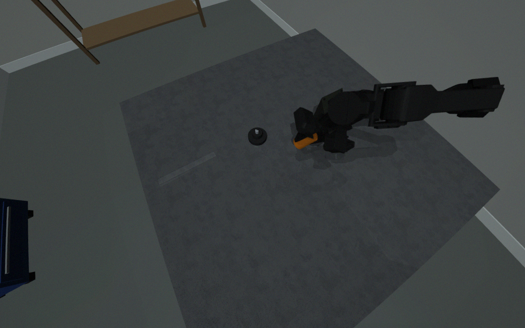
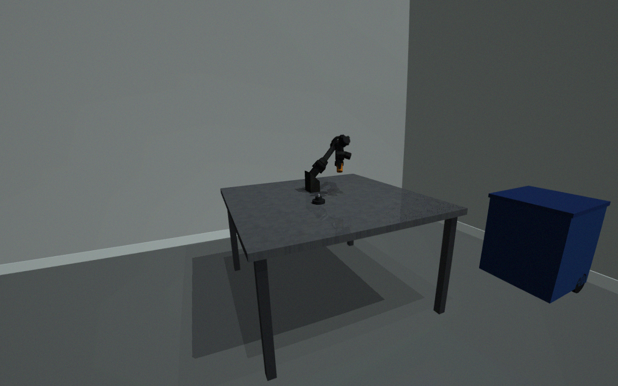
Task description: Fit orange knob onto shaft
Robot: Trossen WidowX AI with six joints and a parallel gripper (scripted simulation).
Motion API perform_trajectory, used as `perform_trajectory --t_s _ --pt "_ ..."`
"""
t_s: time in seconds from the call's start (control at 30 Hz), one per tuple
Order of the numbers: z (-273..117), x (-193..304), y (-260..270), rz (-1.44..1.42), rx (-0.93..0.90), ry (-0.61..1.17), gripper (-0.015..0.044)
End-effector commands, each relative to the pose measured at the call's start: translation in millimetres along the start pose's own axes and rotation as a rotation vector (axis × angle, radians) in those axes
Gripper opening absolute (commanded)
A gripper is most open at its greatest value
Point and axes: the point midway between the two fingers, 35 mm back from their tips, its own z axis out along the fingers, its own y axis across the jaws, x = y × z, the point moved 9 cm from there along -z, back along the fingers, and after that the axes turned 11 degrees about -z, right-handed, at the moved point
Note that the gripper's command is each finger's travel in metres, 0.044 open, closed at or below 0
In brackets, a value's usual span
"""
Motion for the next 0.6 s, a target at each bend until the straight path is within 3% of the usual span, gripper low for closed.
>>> perform_trajectory --t_s 0.0,0.57 --pt "3 0 -6 -0.006 -0.050 -0.014 0.0000" --pt "33 2 -26 -0.015 -0.342 -0.066 0.0000"
